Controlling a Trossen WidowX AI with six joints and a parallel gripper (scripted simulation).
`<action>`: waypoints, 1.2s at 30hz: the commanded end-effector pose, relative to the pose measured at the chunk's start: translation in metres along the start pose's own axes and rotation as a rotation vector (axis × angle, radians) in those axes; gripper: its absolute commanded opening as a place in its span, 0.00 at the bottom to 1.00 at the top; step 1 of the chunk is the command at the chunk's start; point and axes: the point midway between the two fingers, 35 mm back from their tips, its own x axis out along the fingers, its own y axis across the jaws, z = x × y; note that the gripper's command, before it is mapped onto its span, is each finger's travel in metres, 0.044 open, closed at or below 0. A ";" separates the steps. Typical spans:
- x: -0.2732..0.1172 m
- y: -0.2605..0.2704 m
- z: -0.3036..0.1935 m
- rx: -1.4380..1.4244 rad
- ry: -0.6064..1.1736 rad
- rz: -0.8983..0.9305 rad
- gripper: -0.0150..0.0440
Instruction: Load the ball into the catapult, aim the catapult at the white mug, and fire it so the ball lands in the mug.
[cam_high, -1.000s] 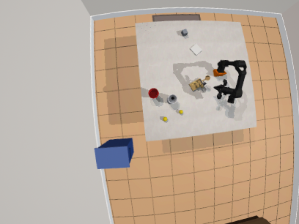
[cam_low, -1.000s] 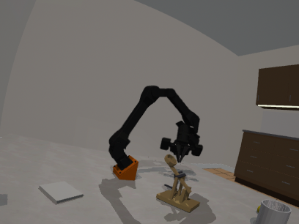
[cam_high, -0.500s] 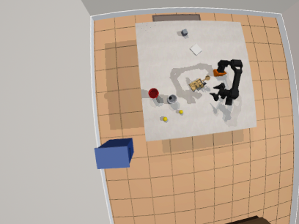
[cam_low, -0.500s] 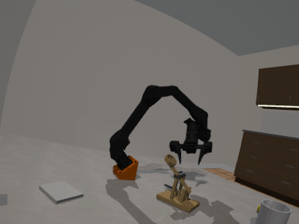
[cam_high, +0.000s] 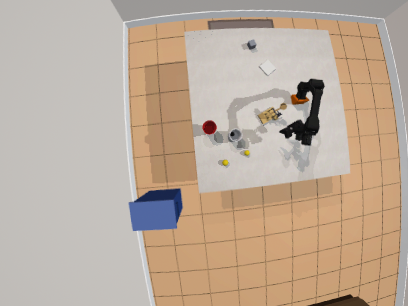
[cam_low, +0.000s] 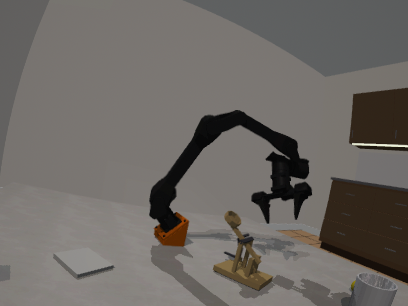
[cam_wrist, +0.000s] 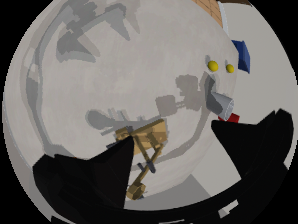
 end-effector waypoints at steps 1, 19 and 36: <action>-0.004 -0.026 -0.006 0.137 -0.061 -0.014 1.00; -0.002 -0.118 -0.043 0.638 -0.239 -0.032 1.00; 0.013 -0.180 -0.101 1.087 -0.393 -0.079 1.00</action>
